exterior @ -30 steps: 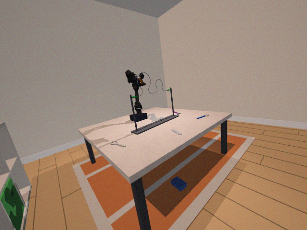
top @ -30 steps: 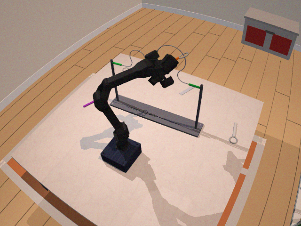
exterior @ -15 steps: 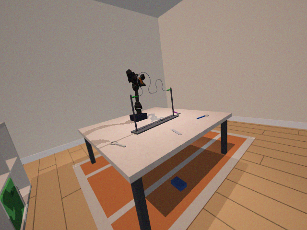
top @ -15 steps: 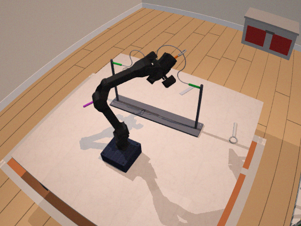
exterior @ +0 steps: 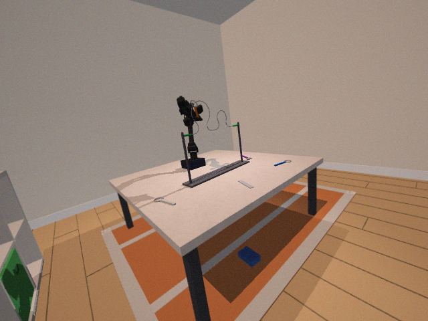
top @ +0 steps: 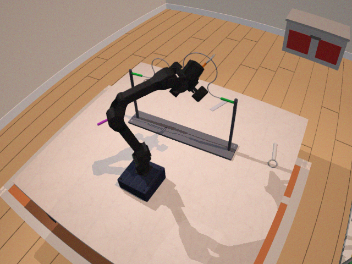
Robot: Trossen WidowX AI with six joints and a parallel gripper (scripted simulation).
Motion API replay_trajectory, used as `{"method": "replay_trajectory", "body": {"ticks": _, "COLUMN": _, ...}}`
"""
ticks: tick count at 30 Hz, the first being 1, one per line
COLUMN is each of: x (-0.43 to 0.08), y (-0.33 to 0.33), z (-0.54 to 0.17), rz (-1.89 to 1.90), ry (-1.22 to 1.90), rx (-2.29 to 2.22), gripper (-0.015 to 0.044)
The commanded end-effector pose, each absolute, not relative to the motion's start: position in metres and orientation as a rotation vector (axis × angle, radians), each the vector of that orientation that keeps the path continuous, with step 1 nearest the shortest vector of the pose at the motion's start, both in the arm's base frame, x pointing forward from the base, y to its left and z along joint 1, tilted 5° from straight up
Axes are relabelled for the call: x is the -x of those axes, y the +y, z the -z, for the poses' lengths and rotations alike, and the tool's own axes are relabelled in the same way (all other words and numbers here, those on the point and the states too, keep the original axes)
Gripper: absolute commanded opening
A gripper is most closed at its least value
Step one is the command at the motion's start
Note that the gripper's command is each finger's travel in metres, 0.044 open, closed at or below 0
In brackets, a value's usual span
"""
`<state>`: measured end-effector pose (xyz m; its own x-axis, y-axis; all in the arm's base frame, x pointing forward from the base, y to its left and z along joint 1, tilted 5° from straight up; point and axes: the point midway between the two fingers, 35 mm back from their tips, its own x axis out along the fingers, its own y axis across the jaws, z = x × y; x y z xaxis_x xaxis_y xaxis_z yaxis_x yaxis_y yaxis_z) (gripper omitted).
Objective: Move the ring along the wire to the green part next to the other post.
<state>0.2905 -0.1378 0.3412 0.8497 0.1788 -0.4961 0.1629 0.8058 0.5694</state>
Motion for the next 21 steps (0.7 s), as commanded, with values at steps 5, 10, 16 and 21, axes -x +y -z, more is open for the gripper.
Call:
{"method": "replay_trajectory", "body": {"ticks": 5, "x": -0.2895, "y": -0.1403, "z": -0.3388, "rz": 0.018, "ry": 0.566, "rx": -0.544, "gripper": -0.015}}
{"method": "replay_trajectory", "body": {"ticks": 10, "x": -0.2894, "y": -0.1424, "z": -0.3375, "rz": 0.035, "ry": 0.566, "rx": -0.483, "gripper": -0.015}}
{"method": "replay_trajectory", "body": {"ticks": 16, "x": -0.2893, "y": -0.1449, "z": -0.3362, "rz": 0.054, "ry": 0.565, "rx": -0.41, "gripper": -0.015}}
{"method": "replay_trajectory", "body": {"ticks": 21, "x": -0.2892, "y": -0.1472, "z": -0.3353, "rz": 0.071, "ry": 0.565, "rx": -0.348, "gripper": -0.015}}
